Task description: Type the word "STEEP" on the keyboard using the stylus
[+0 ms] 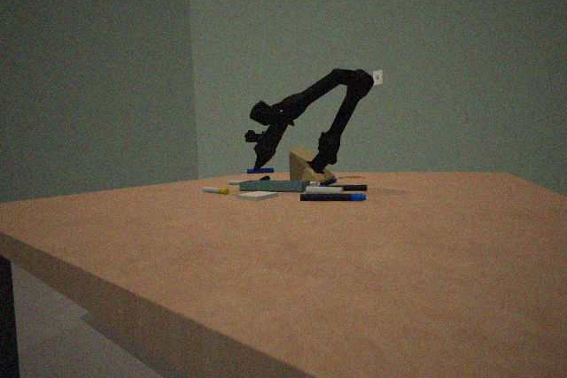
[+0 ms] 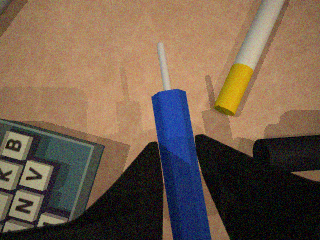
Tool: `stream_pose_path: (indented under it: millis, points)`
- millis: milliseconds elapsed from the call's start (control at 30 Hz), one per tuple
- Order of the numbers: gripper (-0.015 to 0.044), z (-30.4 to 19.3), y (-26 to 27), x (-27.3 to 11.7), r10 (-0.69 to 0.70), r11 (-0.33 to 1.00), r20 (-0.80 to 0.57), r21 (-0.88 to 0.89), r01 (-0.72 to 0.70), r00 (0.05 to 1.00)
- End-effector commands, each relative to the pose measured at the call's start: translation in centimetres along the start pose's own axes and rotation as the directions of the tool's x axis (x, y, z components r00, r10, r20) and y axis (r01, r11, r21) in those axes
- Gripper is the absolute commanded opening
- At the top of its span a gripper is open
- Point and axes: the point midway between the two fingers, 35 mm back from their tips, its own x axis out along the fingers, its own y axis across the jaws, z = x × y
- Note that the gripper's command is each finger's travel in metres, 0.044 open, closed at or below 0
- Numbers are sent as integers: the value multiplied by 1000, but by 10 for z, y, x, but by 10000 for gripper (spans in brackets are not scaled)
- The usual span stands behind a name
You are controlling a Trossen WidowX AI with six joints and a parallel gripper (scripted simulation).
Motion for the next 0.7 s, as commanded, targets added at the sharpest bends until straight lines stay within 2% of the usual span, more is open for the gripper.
stream_pose_path:
  millis: [0,300,667]
  points:
    - [0,3,9,-4,-25,991,15,-134,27,1000]
    - [0,4,33,-14,-111,844,48,-522,120,993]
    - [0,-1,63,-30,-202,464,108,-864,193,973]
